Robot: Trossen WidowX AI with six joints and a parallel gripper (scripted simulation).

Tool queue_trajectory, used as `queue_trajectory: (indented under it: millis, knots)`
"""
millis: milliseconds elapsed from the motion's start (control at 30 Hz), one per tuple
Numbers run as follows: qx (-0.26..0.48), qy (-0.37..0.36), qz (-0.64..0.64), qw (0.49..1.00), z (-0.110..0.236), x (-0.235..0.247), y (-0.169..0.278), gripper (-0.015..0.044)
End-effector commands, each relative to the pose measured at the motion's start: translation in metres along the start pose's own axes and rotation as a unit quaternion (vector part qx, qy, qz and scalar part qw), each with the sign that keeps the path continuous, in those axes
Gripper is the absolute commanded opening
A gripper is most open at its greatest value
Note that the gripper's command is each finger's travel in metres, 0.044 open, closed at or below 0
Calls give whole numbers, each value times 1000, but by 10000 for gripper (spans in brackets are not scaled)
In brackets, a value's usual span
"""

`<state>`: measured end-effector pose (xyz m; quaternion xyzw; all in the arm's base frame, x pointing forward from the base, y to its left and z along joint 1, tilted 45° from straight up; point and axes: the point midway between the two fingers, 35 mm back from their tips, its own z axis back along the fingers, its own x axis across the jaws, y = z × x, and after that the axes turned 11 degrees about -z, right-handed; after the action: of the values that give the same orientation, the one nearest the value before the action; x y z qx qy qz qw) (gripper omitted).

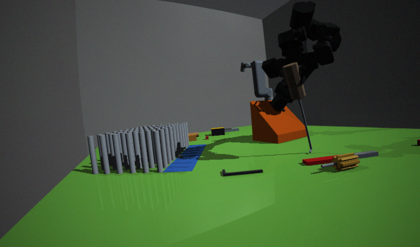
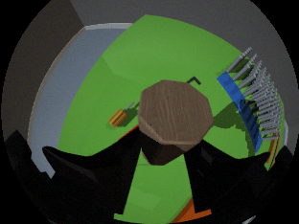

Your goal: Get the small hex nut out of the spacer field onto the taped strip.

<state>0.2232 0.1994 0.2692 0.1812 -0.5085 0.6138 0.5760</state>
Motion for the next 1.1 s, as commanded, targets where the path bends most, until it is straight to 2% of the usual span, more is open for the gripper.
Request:
queue_trajectory:
  millis: [0, 533, 1067]
  knots:
    - [23, -18, -61, 998, 1, 10, 12, 0]
    - [131, -51, -298, 944, 9, 41, 58, 0]
    - [251, -23, -507, 824, 26, 67, 103, 0]
